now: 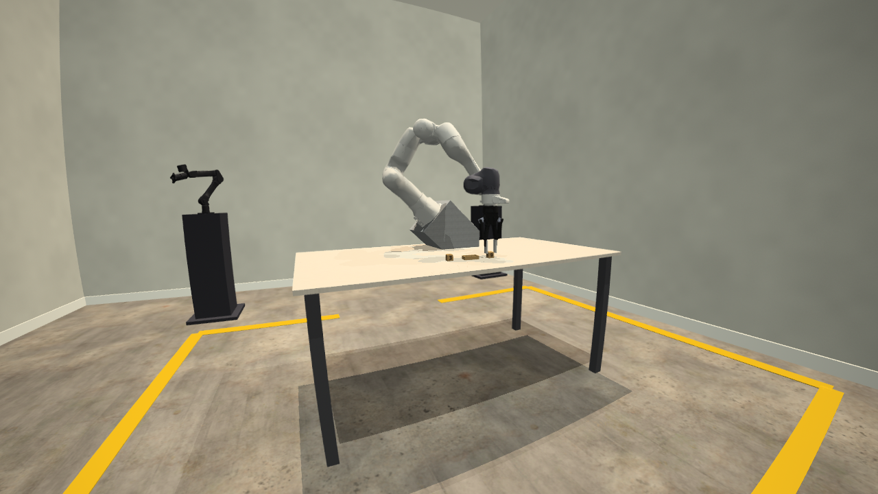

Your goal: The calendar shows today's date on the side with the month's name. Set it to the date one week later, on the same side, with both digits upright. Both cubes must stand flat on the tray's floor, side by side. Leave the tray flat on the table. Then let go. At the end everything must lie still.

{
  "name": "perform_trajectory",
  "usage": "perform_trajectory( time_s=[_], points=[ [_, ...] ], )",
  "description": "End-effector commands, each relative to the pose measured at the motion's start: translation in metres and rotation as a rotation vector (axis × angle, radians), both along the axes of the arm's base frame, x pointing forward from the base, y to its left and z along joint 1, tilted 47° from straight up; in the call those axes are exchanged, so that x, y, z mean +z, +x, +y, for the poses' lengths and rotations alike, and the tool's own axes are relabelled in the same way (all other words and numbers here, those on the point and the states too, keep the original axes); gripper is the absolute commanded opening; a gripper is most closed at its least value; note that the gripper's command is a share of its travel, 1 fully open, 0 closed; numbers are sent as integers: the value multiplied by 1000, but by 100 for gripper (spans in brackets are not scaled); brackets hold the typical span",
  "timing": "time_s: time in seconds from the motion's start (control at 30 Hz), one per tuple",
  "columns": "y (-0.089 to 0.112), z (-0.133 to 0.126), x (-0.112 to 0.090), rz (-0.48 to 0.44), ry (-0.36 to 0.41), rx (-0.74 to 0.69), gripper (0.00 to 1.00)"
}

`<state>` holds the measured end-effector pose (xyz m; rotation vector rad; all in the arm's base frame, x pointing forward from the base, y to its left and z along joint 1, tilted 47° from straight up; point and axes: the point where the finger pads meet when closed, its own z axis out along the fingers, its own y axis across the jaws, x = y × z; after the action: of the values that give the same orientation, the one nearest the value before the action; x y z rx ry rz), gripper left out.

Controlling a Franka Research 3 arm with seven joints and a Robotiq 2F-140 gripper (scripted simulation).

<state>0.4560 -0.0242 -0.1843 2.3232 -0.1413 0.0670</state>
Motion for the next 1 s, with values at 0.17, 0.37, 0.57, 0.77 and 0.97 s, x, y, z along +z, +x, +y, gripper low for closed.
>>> perform_trajectory(
  time_s=[0.17,0.37,0.57,0.77,0.97],
  points=[
    [-1,26,26,5,-3,1,28],
    [-1,45,43,5,-3,1,28],
    [-1,56,53,5,-3,1,28],
    [-1,56,54,5,-3,1,100],
    [-1,56,54,5,-3,1,100]
  ],
)
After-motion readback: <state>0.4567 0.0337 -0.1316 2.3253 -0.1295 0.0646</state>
